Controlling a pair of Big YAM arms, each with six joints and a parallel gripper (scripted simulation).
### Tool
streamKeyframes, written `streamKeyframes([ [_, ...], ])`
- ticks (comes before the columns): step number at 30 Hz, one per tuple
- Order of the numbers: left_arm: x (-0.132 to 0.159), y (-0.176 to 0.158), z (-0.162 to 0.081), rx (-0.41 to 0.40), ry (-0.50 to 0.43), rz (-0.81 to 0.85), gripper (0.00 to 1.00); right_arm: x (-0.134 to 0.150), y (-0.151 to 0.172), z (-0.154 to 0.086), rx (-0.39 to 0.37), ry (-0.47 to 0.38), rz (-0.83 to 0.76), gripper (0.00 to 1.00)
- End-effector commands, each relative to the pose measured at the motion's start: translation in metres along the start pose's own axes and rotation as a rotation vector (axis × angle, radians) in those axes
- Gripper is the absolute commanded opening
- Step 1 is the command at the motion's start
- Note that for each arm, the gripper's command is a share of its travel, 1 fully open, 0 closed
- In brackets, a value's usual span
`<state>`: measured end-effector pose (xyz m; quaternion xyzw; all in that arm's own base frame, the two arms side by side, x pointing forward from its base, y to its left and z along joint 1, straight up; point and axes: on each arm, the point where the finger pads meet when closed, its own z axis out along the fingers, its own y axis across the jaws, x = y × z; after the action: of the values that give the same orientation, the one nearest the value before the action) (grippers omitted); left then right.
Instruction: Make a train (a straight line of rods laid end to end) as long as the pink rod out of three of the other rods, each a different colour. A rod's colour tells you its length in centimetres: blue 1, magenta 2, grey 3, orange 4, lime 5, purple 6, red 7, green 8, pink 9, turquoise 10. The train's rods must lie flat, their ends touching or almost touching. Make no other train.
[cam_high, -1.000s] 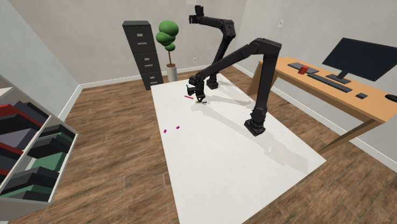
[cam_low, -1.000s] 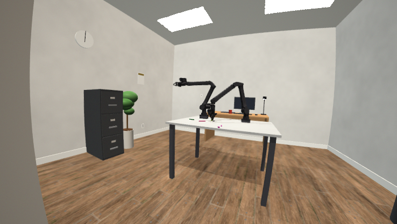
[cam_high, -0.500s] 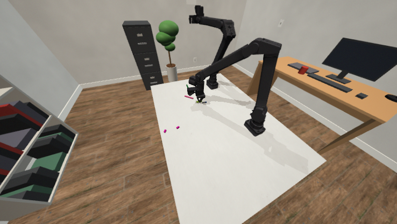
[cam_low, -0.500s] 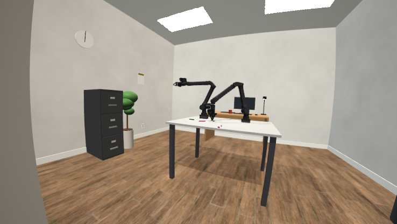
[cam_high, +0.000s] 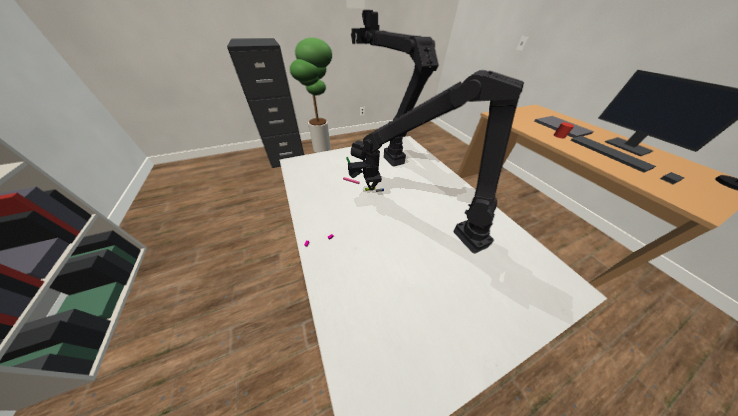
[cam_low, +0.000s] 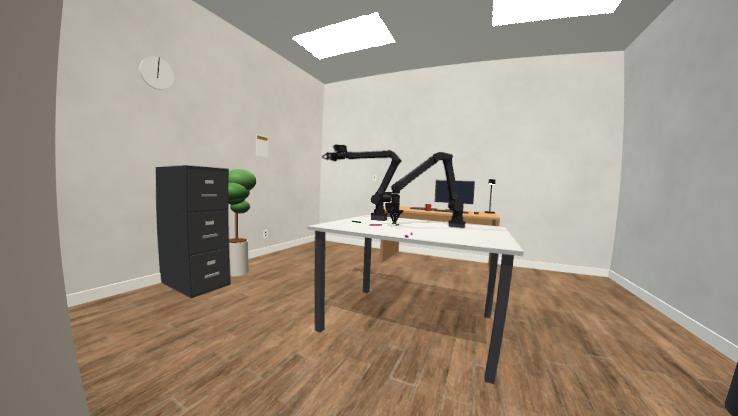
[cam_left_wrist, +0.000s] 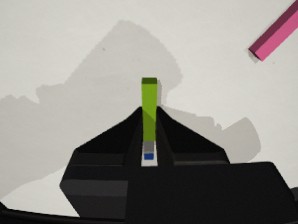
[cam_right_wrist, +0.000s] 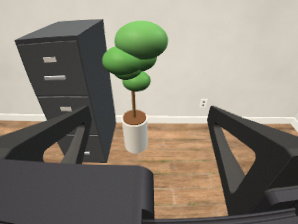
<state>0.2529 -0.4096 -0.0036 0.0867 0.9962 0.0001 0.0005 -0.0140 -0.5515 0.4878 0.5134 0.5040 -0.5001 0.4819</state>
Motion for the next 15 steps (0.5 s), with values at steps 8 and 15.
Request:
streamKeyframes([
  [8,-0.0098,-0.0064,-0.0061,0.020,-0.015,0.008,0.04,-0.0124,-0.0037,-0.0072,0.004,-0.035,0.009,1.00],
  [15,-0.0066,-0.0030,-0.0054,0.017,-0.013,0.005,0.04,-0.0124,-0.0037,-0.0072,0.004,-0.035,0.009,1.00],
])
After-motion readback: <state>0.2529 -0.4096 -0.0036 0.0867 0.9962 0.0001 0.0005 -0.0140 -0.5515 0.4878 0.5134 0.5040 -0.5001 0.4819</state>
